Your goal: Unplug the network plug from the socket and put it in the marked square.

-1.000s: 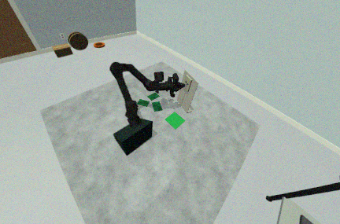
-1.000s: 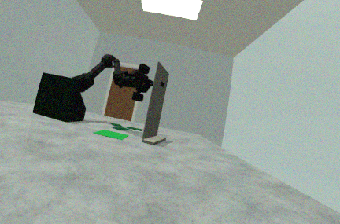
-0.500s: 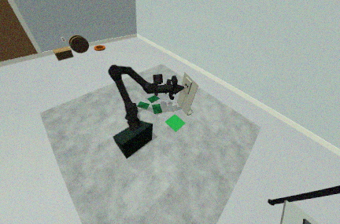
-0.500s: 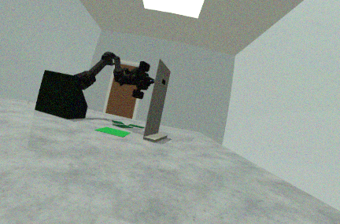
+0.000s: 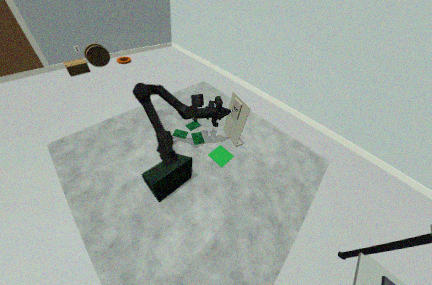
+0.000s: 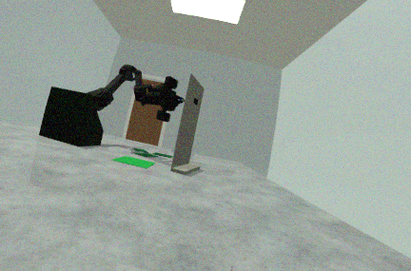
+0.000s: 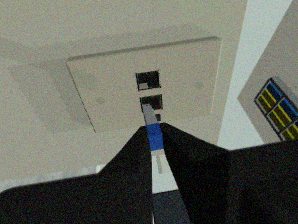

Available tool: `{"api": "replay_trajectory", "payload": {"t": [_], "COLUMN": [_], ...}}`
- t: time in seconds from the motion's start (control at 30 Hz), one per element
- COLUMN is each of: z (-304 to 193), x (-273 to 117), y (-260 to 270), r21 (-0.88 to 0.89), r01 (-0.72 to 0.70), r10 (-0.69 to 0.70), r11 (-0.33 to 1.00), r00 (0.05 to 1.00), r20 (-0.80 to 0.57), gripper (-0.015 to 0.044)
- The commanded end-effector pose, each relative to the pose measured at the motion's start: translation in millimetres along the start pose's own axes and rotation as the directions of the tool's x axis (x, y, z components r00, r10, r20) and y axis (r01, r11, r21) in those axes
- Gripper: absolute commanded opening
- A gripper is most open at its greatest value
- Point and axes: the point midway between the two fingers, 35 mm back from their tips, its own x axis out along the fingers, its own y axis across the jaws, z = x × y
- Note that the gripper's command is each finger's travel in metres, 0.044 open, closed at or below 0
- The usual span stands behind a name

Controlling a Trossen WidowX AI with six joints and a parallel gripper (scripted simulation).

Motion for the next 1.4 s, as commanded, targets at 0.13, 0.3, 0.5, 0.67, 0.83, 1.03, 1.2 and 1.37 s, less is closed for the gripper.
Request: {"api": "replay_trajectory", "payload": {"t": [0.13,0.3,0.5,0.67,0.83,1.03,1.2,1.37], "z": [-2,-2,-2,-2,-2,-2,-3,-3], "x": [-5,-7,-10,-12,-15,-18,-20,-22], "y": [0,0,0,0,0,0,0,1], "r21": [0.003,0.003,0.003,0.003,0.003,0.003,0.003,0.003], "r01": [0.0,0.0,0.0,0.0,0.0,0.0,0.0,0.0], "r10": [0.0,0.0,0.0,0.0,0.0,0.0,0.0,0.0], "r11": [1.0,1.0,1.0,1.0,1.0,1.0,1.0,1.0], "r00": [1.0,1.0,1.0,1.0,1.0,1.0,1.0,1.0], "r20": [-0.006,-0.006,-0.006,-0.006,-0.006,-0.006,-0.006,-0.006], "gripper": [0.0,0.0,0.0,0.0,0.0,0.0,0.0,0.0]}}
